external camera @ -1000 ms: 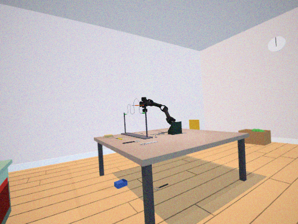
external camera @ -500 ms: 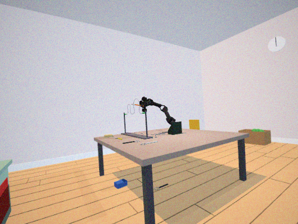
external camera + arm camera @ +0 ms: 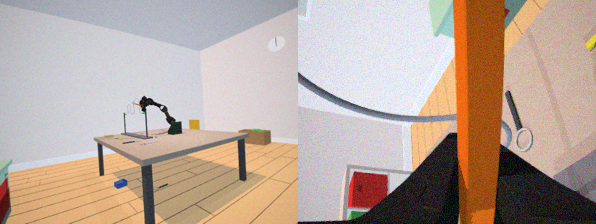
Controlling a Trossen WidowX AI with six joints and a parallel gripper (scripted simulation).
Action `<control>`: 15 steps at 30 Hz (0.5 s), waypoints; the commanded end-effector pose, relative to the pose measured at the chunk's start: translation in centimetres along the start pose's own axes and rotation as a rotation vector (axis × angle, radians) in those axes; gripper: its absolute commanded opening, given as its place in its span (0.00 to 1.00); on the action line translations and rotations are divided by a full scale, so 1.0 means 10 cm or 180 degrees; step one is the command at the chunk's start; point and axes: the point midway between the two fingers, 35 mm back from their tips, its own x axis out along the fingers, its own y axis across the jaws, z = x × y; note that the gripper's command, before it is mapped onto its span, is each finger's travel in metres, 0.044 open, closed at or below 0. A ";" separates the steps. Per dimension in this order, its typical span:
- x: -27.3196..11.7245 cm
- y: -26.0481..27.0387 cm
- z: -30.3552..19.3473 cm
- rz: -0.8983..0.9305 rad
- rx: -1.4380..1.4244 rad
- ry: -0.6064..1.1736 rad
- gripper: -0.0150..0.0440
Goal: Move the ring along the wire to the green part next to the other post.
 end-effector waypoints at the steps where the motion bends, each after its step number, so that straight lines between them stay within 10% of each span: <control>1: 0.00 0.00 0.00 -0.0076 -0.0177 -0.0020 0.00; 15: 0.00 -0.05 0.01 -0.0350 -0.0671 -0.0084 0.00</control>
